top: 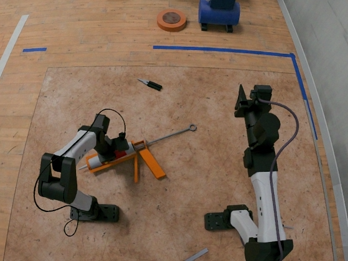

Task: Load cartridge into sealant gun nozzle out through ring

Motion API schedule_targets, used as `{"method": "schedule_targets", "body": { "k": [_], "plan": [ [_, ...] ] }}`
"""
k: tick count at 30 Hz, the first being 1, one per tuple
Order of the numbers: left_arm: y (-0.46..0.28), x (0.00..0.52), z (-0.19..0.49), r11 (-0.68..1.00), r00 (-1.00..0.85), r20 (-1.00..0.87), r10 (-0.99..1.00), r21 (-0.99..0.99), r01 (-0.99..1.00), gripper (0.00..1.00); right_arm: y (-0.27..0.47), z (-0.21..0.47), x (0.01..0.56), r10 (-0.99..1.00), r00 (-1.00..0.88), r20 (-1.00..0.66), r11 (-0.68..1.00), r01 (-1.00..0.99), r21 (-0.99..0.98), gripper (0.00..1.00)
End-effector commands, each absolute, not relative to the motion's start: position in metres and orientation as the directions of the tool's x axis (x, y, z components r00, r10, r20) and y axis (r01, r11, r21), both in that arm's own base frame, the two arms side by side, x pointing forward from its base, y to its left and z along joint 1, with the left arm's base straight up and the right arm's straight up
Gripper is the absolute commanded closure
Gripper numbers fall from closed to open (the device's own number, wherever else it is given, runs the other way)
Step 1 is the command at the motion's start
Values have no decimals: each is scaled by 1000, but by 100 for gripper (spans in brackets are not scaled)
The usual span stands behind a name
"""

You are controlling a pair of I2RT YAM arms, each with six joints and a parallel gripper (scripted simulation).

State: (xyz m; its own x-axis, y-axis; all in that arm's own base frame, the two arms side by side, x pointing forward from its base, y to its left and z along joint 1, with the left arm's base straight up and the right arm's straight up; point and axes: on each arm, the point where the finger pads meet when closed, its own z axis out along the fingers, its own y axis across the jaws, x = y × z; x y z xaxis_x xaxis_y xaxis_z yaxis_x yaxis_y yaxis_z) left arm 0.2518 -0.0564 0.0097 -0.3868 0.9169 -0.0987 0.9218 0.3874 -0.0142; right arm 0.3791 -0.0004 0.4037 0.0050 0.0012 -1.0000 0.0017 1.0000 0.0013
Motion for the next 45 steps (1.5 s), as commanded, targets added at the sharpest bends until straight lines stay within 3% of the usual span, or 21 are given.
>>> {"method": "schedule_targets", "body": {
  "k": [1,8,16,28,35,45],
  "plan": [
    [-57,265,29,395,-387,-140,911,31,918,100,2,421,372,4,37,-999,1000,0,4,50],
    [-60,276,31,398,-383,-169,908,66,915,100,2,421,372,4,37,-999,1000,0,4,50],
    [-54,258,8,403,-403,-21,915,-3,915,100,2,421,372,4,37,-999,1000,0,4,50],
    [-61,276,25,400,-391,-122,912,64,914,100,2,421,372,4,37,-999,1000,0,4,50],
    [-55,257,3,400,-400,19,916,-6,916,100,2,421,372,4,37,-999,1000,0,4,50],
    [-57,270,19,391,-389,-57,920,48,919,100,2,421,372,4,37,-999,1000,0,4,50]
  ]
}}
